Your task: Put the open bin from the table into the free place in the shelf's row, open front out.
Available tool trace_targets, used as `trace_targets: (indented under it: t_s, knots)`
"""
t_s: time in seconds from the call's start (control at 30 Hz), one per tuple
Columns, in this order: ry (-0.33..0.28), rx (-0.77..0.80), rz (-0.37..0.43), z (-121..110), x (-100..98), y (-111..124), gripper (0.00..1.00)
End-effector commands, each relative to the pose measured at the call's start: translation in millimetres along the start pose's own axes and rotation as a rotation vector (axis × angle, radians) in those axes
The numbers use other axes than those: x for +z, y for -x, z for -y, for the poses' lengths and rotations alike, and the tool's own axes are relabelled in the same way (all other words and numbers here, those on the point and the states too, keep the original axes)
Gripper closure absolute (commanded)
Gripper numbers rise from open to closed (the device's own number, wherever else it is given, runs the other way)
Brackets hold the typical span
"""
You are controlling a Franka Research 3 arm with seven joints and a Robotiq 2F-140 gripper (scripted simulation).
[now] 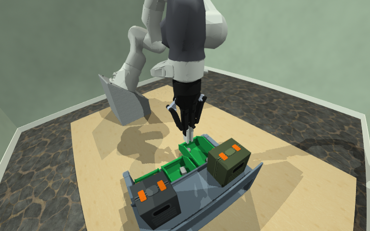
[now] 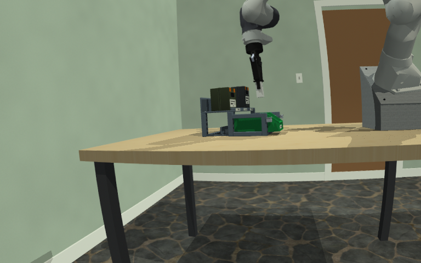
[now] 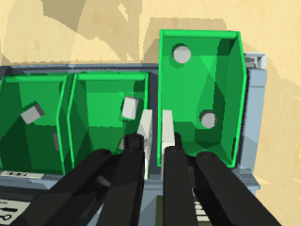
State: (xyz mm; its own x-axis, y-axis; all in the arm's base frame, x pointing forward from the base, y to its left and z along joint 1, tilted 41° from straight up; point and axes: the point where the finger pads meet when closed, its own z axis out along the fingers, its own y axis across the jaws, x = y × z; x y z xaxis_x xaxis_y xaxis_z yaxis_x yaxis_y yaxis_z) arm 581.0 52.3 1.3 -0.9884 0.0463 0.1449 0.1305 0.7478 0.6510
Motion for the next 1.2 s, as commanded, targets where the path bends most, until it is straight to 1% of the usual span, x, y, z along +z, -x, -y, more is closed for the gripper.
trace_targets:
  t_s: [0.0, 1.17]
  knots:
    - [-0.001, -0.007, 0.0, -0.2, -2.3, 0.3, 1.0]
    - [0.0, 0.008, 0.001, -1.0, -1.9, -0.7, 1.0]
